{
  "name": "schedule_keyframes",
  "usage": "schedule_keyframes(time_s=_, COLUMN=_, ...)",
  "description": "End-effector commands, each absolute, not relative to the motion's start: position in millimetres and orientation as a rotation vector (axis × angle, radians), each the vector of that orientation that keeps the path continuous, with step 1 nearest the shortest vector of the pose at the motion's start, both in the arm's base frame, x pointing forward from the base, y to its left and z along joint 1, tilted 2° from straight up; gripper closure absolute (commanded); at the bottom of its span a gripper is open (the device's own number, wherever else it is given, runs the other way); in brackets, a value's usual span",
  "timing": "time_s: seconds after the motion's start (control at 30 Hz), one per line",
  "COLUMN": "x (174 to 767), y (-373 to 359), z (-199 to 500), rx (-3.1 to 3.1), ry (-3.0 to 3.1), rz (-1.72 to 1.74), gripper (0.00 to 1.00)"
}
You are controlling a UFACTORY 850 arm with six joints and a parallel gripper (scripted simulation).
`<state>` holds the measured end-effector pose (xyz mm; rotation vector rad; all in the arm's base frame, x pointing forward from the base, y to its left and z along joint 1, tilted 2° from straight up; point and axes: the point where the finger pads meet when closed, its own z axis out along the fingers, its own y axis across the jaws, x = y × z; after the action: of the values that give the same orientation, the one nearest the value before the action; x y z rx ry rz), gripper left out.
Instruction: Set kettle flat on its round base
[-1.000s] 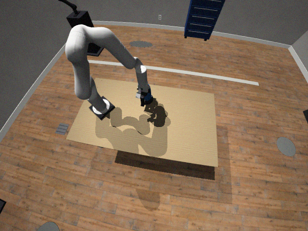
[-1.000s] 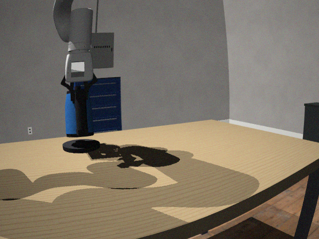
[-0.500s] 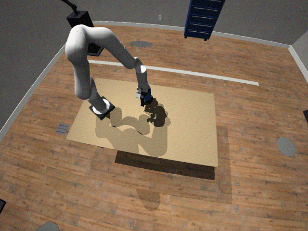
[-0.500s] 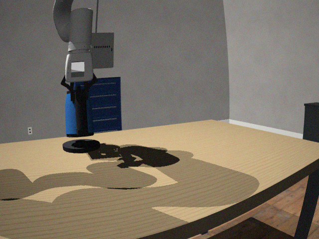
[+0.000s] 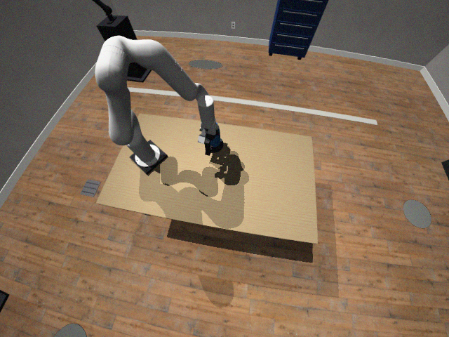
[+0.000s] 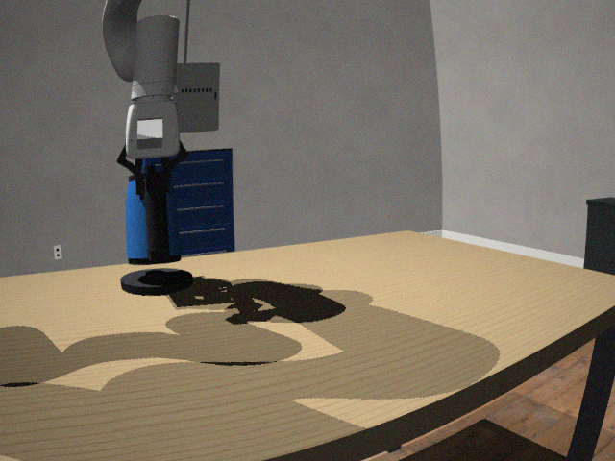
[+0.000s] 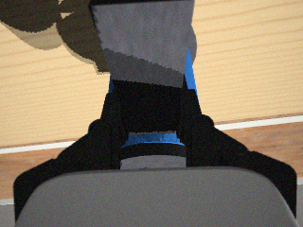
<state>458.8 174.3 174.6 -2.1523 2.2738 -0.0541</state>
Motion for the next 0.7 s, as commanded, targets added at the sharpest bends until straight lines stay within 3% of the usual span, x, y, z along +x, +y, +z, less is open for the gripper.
schedule_keyframes(time_s=0.0, x=459.6, y=174.6, z=175.4, rx=-2.151, ry=2.272, rz=-0.055, gripper=1.0)
schedule_keyframes(time_s=0.67, x=459.7, y=177.7, z=175.3, rx=-2.151, ry=2.272, rz=-0.055, gripper=1.0)
